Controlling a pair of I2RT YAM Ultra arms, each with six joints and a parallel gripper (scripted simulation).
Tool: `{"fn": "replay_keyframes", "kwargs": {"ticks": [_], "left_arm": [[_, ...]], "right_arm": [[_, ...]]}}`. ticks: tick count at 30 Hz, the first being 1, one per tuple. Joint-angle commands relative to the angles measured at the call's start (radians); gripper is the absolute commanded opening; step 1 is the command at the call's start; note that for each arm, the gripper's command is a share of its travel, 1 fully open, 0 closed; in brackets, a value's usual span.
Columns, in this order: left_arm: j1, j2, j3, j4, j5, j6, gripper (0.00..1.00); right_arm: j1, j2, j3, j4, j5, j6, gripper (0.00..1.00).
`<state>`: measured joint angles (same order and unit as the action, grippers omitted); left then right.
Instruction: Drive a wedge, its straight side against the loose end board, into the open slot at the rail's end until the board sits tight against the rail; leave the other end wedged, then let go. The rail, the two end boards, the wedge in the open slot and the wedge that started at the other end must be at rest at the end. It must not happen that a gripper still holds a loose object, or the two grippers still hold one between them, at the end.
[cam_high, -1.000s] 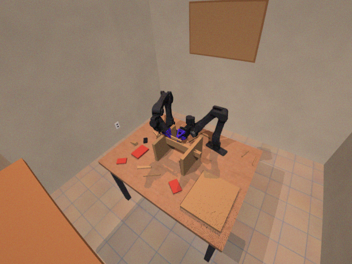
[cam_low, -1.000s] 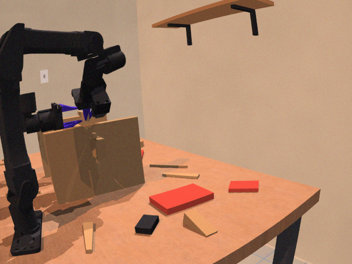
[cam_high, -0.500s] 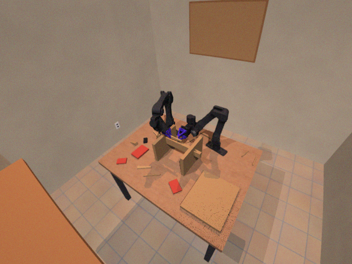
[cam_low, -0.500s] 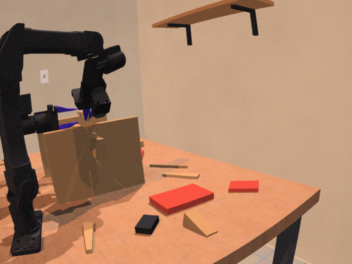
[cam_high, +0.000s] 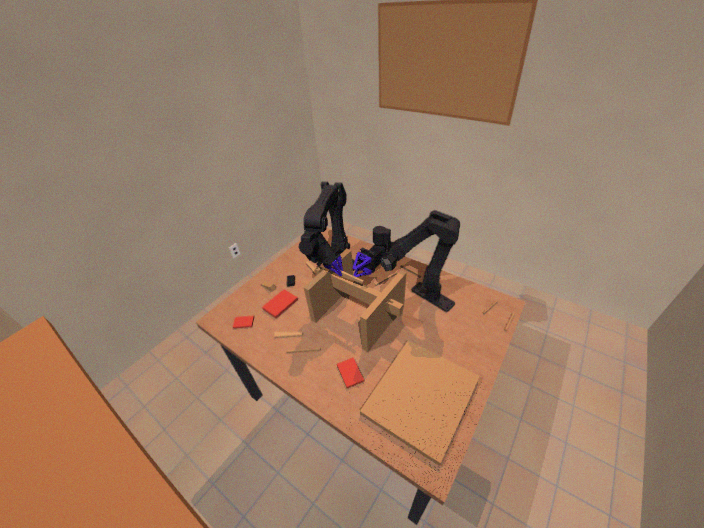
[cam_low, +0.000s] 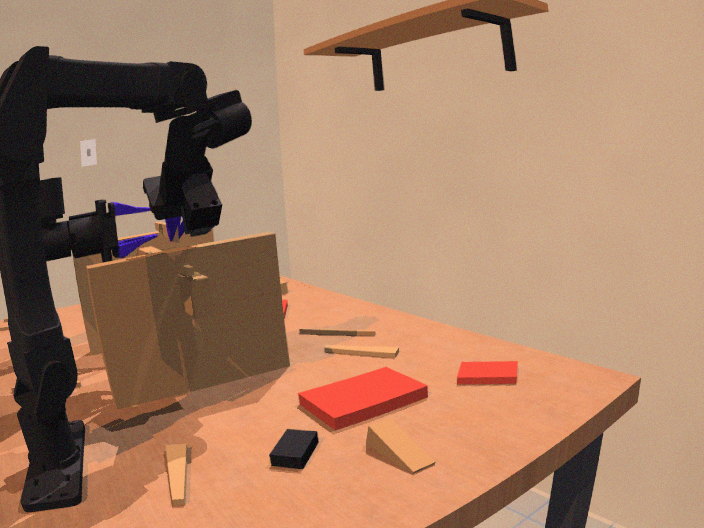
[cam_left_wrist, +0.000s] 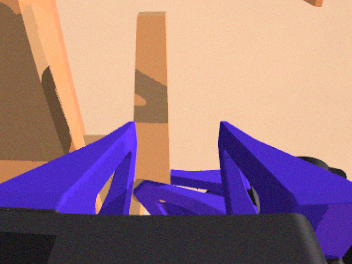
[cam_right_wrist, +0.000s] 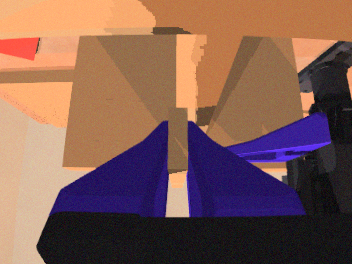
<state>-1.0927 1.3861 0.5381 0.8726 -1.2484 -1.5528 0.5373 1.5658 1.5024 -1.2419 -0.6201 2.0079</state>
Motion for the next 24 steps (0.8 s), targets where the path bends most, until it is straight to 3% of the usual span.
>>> {"fn": "replay_keyframes", "kwargs": {"ticks": [1,20,24], "left_arm": [[0.014,-0.050,0.053,-0.086,0.040,0.027,0.43],[0.036,-0.168,0.188,-0.352,0.143,0.010,0.43],[0.050,-0.220,0.238,-0.488,0.193,0.013,0.43]], "right_arm": [[-0.011,-0.033,0.038,-0.010,-0.011,-0.005,0.01],[-0.011,-0.033,0.038,-0.010,-0.011,-0.005,0.01],[-0.011,-0.033,0.038,-0.010,-0.011,-0.005,0.01]]}}
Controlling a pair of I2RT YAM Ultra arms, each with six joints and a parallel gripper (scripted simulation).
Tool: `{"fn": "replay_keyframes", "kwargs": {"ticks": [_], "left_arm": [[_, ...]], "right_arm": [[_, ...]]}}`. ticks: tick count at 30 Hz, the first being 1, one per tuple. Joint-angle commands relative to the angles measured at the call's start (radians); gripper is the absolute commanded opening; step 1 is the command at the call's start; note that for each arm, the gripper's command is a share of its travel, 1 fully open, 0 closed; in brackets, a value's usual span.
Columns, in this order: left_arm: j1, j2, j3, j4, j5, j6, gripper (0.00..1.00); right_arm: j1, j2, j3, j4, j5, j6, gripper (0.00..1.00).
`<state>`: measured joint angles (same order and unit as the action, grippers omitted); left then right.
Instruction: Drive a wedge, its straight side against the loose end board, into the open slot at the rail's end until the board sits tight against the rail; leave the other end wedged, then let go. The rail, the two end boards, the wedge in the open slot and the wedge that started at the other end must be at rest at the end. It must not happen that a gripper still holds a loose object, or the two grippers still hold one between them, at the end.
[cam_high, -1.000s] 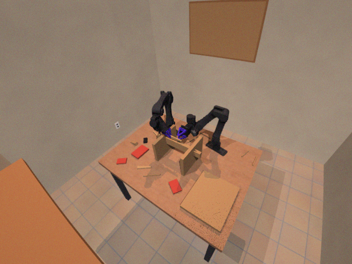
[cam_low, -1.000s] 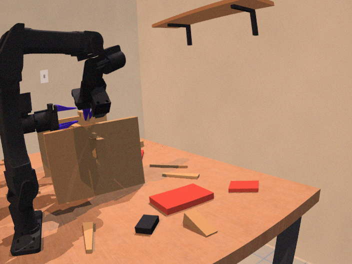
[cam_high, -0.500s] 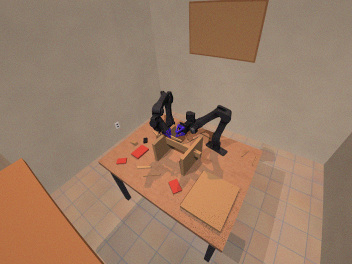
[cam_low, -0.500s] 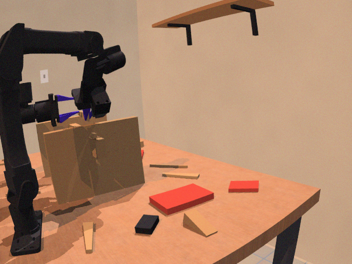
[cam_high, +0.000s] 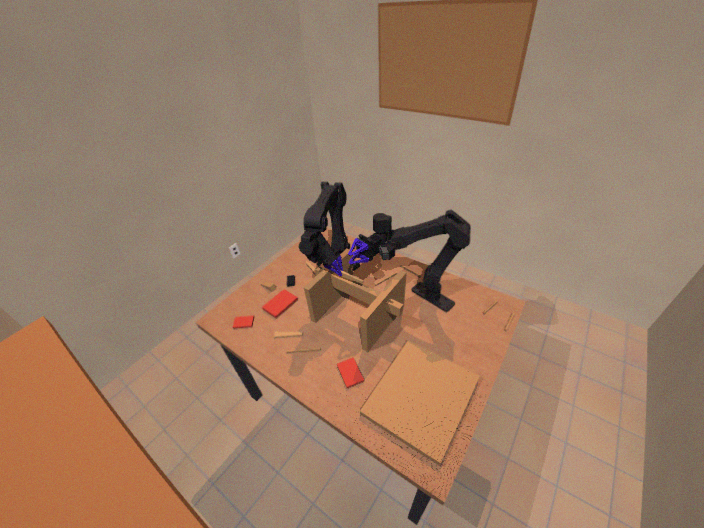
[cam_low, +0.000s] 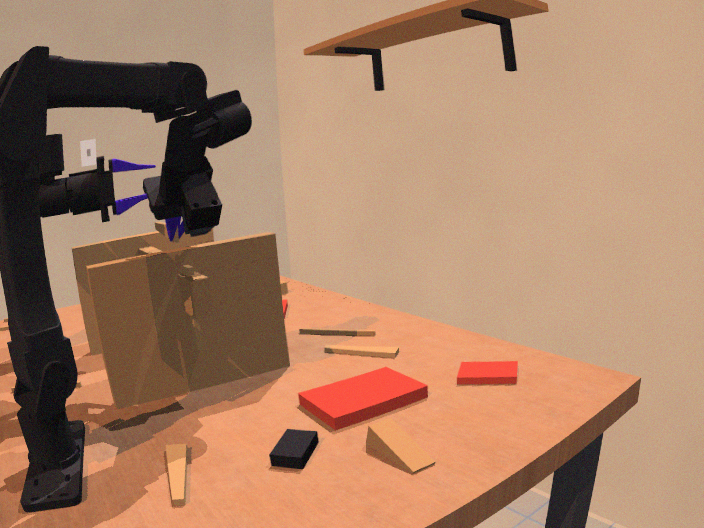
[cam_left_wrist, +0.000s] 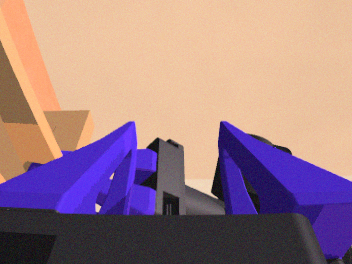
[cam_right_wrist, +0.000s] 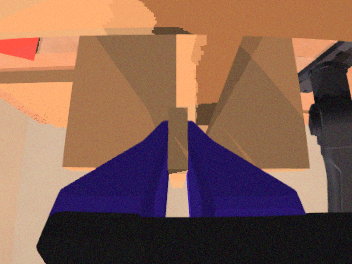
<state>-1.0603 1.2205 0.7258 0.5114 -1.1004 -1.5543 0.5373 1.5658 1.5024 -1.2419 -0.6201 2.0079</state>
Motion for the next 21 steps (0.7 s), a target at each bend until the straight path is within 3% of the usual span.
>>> {"fn": "replay_keyframes", "kwargs": {"ticks": [1,6,7,11,13,21], "left_arm": [[0.045,-0.062,0.031,-0.164,0.053,0.006,0.43],[0.154,-0.172,0.029,-0.192,0.206,-0.007,0.43],[0.178,-0.185,-0.032,-0.222,0.232,-0.022,0.43],[0.284,-0.275,-0.057,-0.284,0.340,0.003,0.43],[0.284,-0.275,-0.057,-0.284,0.340,0.003,0.43],[0.513,-0.470,-0.125,-0.418,0.574,0.019,0.43]], "right_arm": [[-0.011,-0.033,0.038,-0.010,-0.011,-0.005,0.01],[-0.011,-0.033,0.038,-0.010,-0.011,-0.005,0.01],[-0.011,-0.033,0.038,-0.010,-0.011,-0.005,0.01],[-0.011,-0.033,0.038,-0.010,-0.011,-0.005,0.01],[-0.011,-0.033,0.038,-0.010,-0.011,-0.005,0.01],[-0.011,-0.033,0.038,-0.010,-0.011,-0.005,0.01]]}}
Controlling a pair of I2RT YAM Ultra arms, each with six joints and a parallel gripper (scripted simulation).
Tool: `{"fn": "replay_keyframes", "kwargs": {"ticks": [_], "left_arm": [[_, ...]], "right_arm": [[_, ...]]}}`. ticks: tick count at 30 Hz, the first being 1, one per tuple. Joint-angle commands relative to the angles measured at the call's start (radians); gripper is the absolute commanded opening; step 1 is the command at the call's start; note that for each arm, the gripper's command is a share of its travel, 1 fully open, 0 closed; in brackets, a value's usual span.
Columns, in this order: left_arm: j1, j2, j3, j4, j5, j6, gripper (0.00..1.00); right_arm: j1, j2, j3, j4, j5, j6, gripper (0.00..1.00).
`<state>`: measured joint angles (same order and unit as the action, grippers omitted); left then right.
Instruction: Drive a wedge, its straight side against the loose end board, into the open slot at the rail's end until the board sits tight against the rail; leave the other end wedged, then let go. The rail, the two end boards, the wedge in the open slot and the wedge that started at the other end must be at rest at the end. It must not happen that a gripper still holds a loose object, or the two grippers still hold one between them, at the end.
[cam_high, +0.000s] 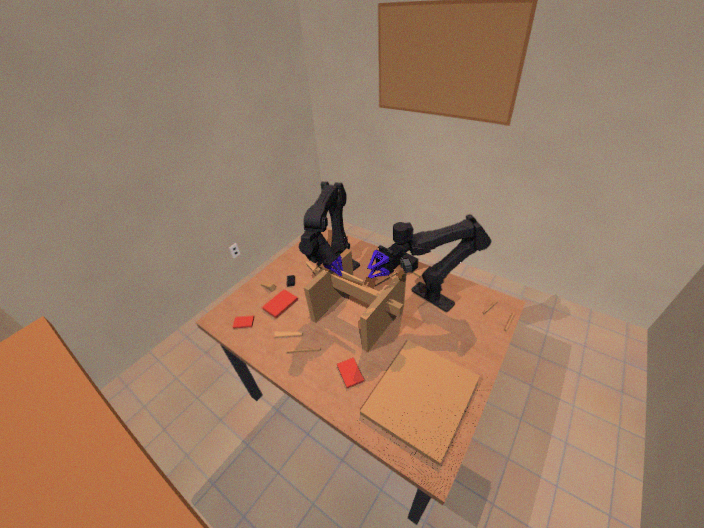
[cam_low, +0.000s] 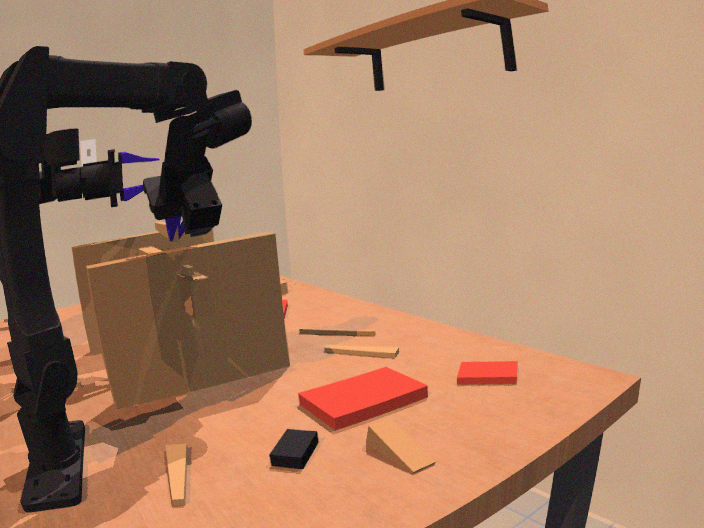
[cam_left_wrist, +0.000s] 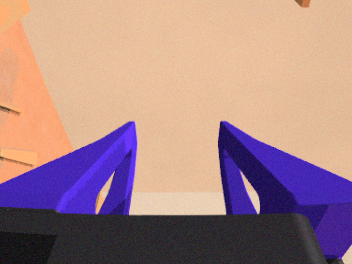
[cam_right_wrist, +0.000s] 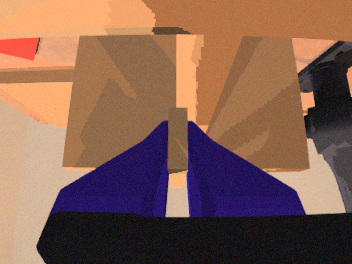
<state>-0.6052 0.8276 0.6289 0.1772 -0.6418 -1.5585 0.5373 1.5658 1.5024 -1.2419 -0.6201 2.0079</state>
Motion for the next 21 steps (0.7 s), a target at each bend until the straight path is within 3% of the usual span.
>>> {"fn": "replay_keyframes", "kwargs": {"ticks": [1,6,7,9,12,21], "left_arm": [[0.088,-0.103,-0.041,-0.102,0.147,0.025,0.43],[0.198,-0.222,-0.057,-0.177,0.308,0.060,0.43],[0.280,-0.179,-0.008,-0.157,0.291,0.136,0.43],[0.280,-0.179,-0.008,-0.157,0.291,0.136,0.43],[0.385,-0.138,0.026,-0.160,0.291,0.287,0.43],[0.632,-0.053,0.119,-0.156,0.381,0.582,0.43]], "right_arm": [[-0.011,-0.033,0.038,-0.010,-0.011,-0.005,0.01],[-0.011,-0.033,0.038,-0.010,-0.011,-0.005,0.01],[-0.011,-0.033,0.038,-0.010,-0.011,-0.005,0.01],[-0.011,-0.033,0.038,-0.010,-0.011,-0.005,0.01],[-0.011,-0.033,0.038,-0.010,-0.011,-0.005,0.01],[-0.011,-0.033,0.038,-0.010,-0.011,-0.005,0.01]]}}
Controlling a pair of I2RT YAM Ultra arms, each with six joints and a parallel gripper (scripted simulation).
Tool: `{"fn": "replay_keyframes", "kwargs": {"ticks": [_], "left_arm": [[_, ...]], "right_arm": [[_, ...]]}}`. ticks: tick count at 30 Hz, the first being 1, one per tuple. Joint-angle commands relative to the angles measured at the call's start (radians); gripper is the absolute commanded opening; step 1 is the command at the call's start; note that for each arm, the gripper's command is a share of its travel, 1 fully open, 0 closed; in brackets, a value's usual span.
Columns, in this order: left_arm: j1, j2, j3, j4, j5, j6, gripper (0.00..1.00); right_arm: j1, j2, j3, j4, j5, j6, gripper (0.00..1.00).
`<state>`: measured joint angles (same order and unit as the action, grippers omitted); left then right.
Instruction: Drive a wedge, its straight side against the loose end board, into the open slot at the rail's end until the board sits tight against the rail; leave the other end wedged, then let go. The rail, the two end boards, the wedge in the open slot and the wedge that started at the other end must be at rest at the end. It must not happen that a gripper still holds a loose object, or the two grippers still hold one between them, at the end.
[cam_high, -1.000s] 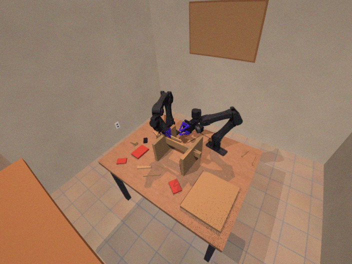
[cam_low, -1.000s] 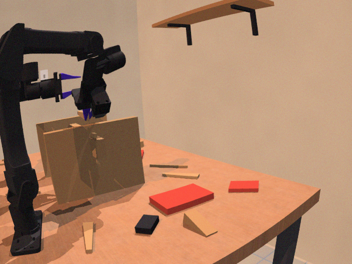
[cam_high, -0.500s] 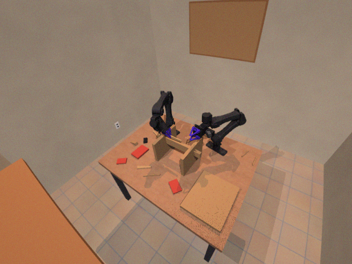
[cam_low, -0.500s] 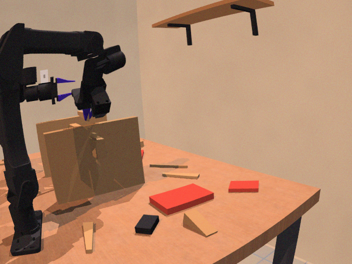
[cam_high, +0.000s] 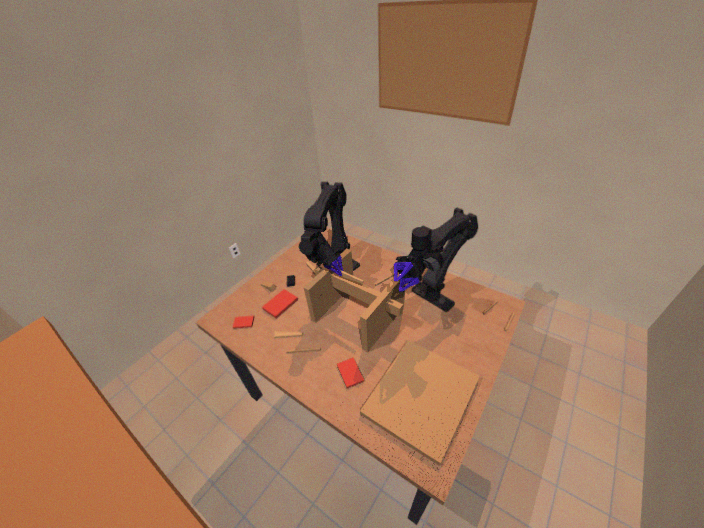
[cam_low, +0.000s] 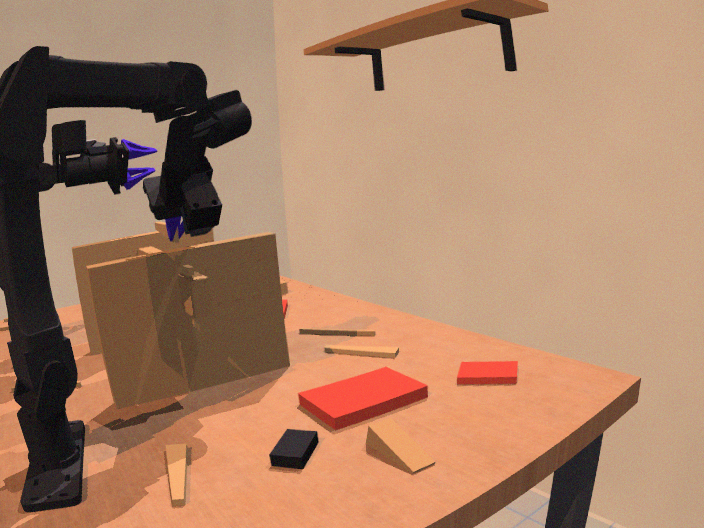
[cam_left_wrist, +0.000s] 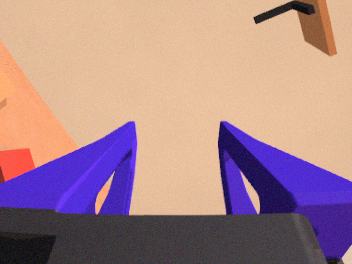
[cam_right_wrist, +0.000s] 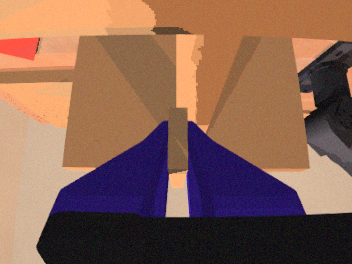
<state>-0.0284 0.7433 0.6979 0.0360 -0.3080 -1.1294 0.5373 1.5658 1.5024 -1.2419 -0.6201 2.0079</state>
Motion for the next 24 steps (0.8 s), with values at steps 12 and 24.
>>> {"fn": "replay_keyframes", "kwargs": {"ticks": [12,24], "left_arm": [[0.322,0.116,0.147,-0.025,0.139,0.463,0.43],[0.572,0.199,0.242,-0.036,0.226,0.759,0.43]], "right_arm": [[-0.011,-0.033,0.038,-0.010,-0.011,-0.005,0.01],[-0.011,-0.033,0.038,-0.010,-0.011,-0.005,0.01]]}}
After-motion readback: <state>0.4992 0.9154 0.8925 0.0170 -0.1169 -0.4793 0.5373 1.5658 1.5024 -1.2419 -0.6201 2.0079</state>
